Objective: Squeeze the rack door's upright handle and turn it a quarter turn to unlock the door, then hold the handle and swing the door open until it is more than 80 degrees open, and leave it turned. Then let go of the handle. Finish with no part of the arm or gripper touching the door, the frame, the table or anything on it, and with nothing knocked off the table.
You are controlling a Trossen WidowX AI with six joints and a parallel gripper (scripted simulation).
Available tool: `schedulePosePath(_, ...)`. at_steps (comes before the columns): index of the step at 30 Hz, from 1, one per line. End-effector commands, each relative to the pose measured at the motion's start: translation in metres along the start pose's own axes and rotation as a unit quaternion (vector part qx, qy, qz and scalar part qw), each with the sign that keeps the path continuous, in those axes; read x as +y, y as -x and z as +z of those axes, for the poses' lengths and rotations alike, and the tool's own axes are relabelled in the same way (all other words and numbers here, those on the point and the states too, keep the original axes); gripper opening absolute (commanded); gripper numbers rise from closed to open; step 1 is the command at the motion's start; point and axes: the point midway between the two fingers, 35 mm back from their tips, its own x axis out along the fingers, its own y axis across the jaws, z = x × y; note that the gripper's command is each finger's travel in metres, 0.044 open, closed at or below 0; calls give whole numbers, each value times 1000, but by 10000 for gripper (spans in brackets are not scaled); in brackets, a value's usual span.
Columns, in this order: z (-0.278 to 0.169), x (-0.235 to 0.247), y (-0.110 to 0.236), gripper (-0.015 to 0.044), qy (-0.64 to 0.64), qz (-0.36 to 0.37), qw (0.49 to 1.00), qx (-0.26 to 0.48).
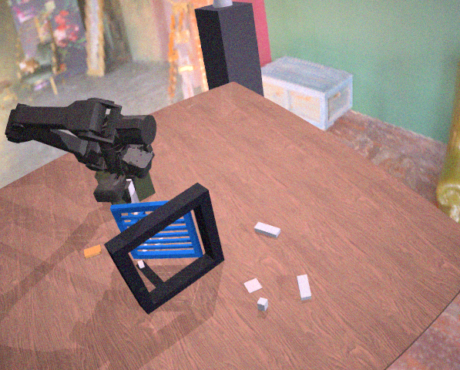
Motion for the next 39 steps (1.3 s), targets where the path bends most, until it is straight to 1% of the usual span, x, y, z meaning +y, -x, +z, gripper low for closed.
schedulePosePath(1,3,7,-1,23,-44,-2,999,-2)
schedulePosePath(22,20,49,-1,23,-191,-1,982,-3)
schedulePosePath(39,44,80,-1,23,-315,0,949,-3)
